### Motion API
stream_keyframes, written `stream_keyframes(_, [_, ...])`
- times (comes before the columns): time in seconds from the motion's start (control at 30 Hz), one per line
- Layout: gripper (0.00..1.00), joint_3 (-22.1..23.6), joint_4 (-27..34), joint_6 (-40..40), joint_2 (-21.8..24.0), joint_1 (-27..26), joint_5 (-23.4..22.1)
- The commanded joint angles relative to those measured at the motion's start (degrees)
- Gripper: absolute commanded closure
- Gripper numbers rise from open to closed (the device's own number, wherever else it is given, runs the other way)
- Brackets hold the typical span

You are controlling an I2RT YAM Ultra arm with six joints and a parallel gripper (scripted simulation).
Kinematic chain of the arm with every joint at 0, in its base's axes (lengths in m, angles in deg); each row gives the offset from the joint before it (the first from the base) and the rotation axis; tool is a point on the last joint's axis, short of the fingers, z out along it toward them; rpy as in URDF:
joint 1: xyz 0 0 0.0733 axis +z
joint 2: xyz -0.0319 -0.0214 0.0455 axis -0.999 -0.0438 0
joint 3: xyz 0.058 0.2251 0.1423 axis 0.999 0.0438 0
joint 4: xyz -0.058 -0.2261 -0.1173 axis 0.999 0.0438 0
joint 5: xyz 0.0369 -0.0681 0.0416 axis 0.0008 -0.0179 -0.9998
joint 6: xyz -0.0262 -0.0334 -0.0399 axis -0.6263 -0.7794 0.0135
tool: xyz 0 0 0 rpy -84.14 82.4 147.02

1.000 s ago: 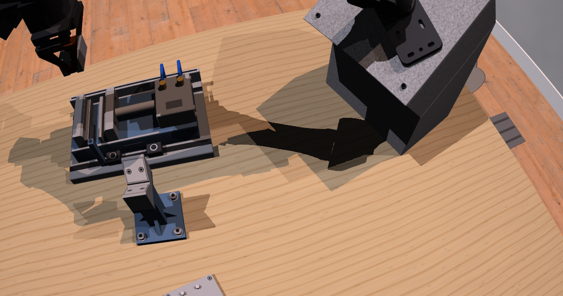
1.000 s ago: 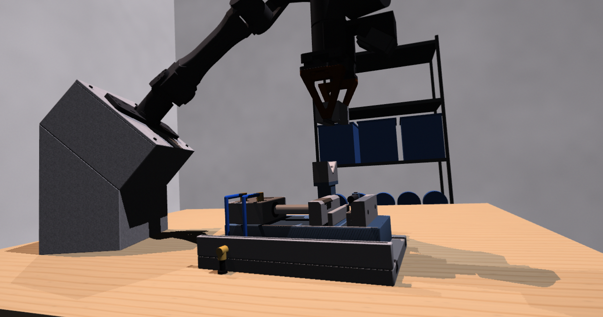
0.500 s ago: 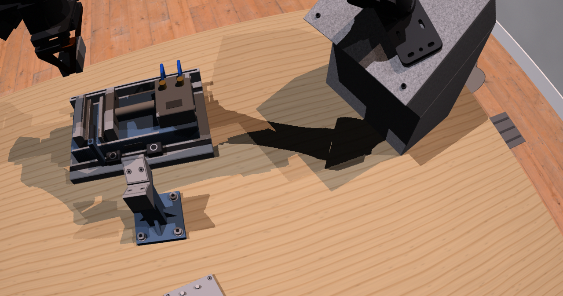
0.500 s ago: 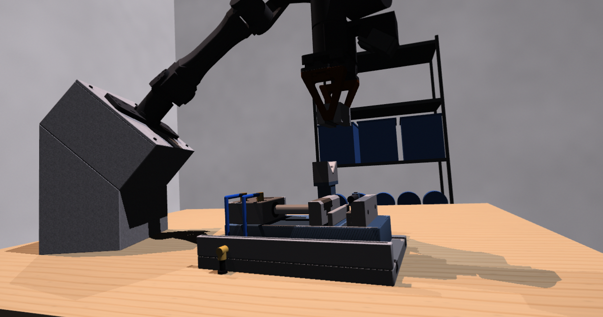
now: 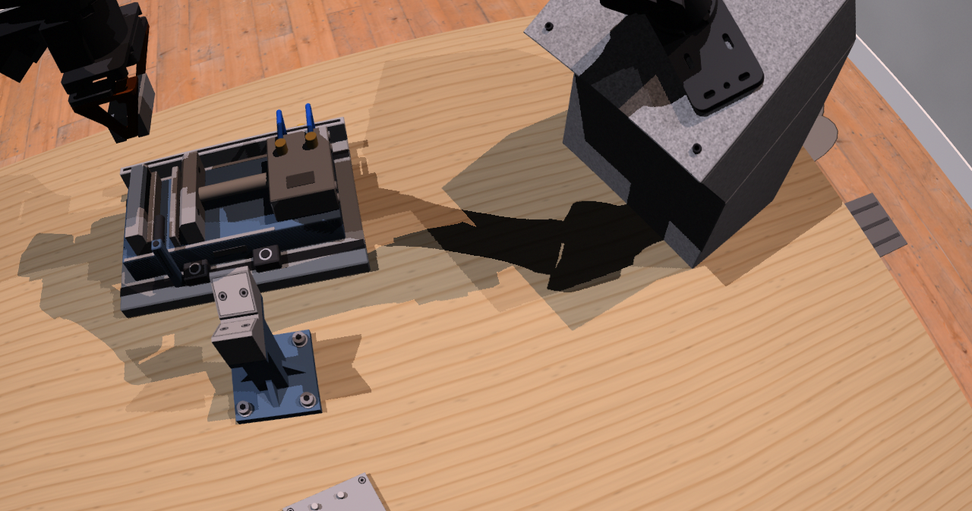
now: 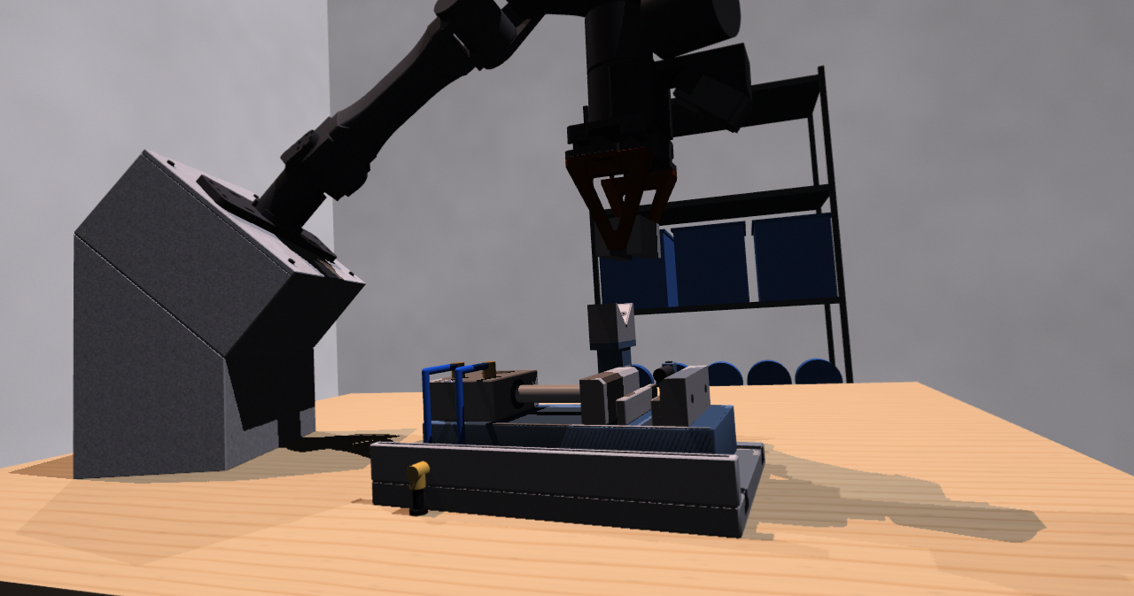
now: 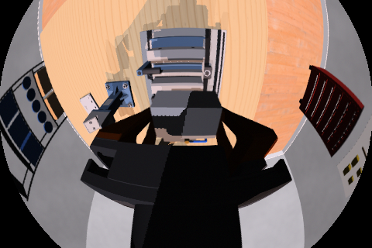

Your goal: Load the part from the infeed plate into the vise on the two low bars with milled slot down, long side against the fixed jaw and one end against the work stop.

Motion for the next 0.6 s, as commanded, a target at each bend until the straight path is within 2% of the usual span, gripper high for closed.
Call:
stream_keyframes(0.0, [1.00,-0.26,-1.69,0.69,1.36,-1.02,0.52])
stream_keyframes(0.07, [1.00,0.66,-2.25,0.90,1.45,-0.31,0.61])
stream_keyframes(0.17, [1.00,0.89,-3.27,1.24,-0.82,0.28,0.82])
stream_keyframes(0.33, [1.00,0.95,-4.78,1.81,0.19,0.41,1.12])
stream_keyframes(0.43, [1.00,1.74,-5.79,2.15,-2.34,1.39,1.33])
stream_keyframes(0.57, [1.00,1.84,-6.44,2.38,-2.75,1.22,1.46])
